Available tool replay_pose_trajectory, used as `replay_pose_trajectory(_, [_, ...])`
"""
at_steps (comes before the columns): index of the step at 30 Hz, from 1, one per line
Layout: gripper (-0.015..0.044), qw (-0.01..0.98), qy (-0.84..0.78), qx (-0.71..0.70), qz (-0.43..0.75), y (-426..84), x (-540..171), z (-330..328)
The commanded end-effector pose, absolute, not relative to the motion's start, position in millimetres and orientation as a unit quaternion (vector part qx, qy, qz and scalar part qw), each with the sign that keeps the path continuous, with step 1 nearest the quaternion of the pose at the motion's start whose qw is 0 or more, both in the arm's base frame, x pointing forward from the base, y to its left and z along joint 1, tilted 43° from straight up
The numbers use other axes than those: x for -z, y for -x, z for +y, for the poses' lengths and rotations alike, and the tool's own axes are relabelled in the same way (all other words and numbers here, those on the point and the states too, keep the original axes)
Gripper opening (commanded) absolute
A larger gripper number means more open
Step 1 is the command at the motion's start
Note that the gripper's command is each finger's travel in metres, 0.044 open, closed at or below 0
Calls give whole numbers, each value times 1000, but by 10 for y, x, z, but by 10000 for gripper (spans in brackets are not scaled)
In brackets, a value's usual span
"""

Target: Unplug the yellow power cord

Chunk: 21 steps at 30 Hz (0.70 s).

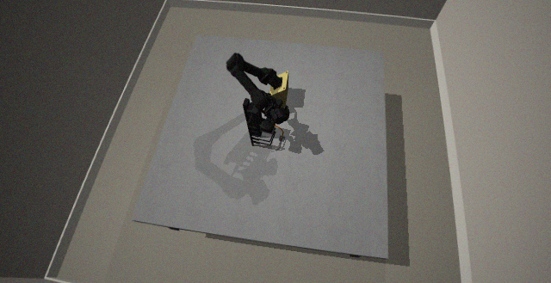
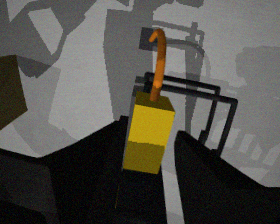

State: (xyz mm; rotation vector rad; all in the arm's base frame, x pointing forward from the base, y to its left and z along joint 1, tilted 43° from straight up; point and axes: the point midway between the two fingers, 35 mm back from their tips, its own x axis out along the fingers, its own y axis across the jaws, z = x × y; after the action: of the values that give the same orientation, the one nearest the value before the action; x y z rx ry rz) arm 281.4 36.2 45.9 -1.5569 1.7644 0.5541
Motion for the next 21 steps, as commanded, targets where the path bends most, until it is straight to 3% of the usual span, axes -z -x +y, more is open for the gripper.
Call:
replay_pose_trajectory(1, [160,348,604,-216,684,-2790,-415,312])
replay_pose_trajectory(9, [160,348,604,-216,684,-2788,-385,284])
replay_pose_trajectory(12, [81,353,602,-214,683,-2807,-400,301])
replay_pose_trajectory(21, [21,353,602,-214,683,-2807,-400,301])
